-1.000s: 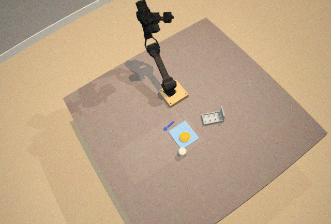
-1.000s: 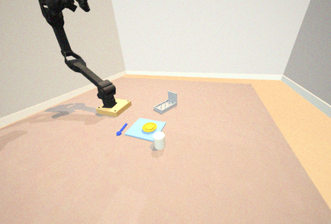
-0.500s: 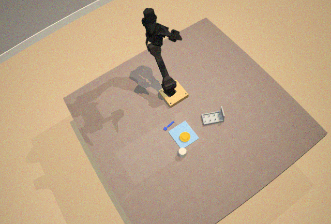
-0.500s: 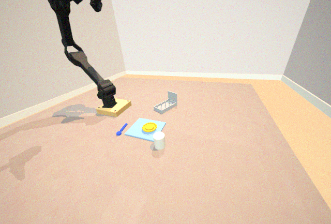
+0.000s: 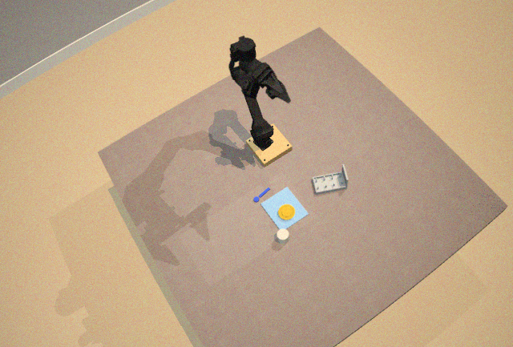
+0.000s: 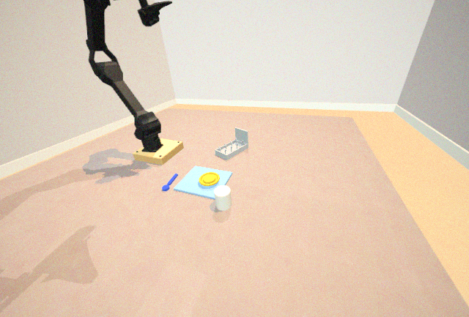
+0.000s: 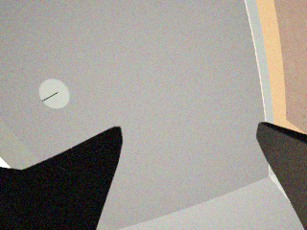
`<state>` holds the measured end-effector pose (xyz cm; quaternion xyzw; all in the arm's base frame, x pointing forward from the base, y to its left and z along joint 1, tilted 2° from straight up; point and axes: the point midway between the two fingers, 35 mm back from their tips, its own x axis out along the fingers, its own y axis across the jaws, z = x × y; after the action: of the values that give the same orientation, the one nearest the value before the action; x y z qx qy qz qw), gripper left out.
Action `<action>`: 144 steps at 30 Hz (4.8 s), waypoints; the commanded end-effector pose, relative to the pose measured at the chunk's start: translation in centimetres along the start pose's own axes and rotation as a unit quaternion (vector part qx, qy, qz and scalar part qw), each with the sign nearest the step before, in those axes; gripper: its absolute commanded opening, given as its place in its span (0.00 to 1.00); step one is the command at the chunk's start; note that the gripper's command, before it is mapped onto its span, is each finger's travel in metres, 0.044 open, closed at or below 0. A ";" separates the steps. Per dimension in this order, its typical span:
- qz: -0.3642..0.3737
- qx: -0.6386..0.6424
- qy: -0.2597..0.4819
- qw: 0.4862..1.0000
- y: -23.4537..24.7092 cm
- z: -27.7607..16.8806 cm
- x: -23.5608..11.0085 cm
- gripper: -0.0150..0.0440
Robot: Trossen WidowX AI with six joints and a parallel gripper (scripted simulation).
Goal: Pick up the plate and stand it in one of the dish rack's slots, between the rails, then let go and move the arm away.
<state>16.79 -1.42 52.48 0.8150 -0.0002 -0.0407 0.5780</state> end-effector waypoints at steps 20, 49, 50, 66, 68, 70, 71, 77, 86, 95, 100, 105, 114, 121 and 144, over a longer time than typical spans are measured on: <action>-0.206 -0.258 -0.065 0.942 -7.9 9.6 12.0 0.93; -0.468 -0.517 0.078 0.712 -23.0 20.4 18.0 0.93; -0.475 -0.524 0.087 0.702 -23.5 20.7 18.1 0.93; -0.553 -0.590 0.259 0.528 -32.2 25.1 17.4 0.93; -0.557 -0.594 0.284 0.506 -33.3 25.5 17.1 0.93; -0.561 -0.597 0.309 0.483 -34.3 26.0 17.0 0.93; -0.562 -0.599 0.321 0.472 -34.9 26.2 16.8 0.93; -0.564 -0.600 0.353 0.444 -36.1 26.6 16.5 0.93; -0.564 -0.600 0.353 0.444 -37.2 27.1 16.9 0.93; -0.564 -0.600 0.353 0.444 -38.6 27.7 17.1 0.93; -0.564 -0.600 0.353 0.444 -39.3 28.0 17.3 0.93; -0.564 -0.600 0.353 0.444 -40.1 28.2 17.4 0.93; -0.564 -0.600 0.353 0.444 -41.4 28.7 17.5 0.93; -0.564 -0.600 0.353 0.444 -41.5 28.7 17.6 0.88; -0.563 -0.601 0.353 0.444 -38.3 27.8 18.0 0.32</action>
<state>30.76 -15.66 4.79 0.0320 0.6900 -0.0554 0.7210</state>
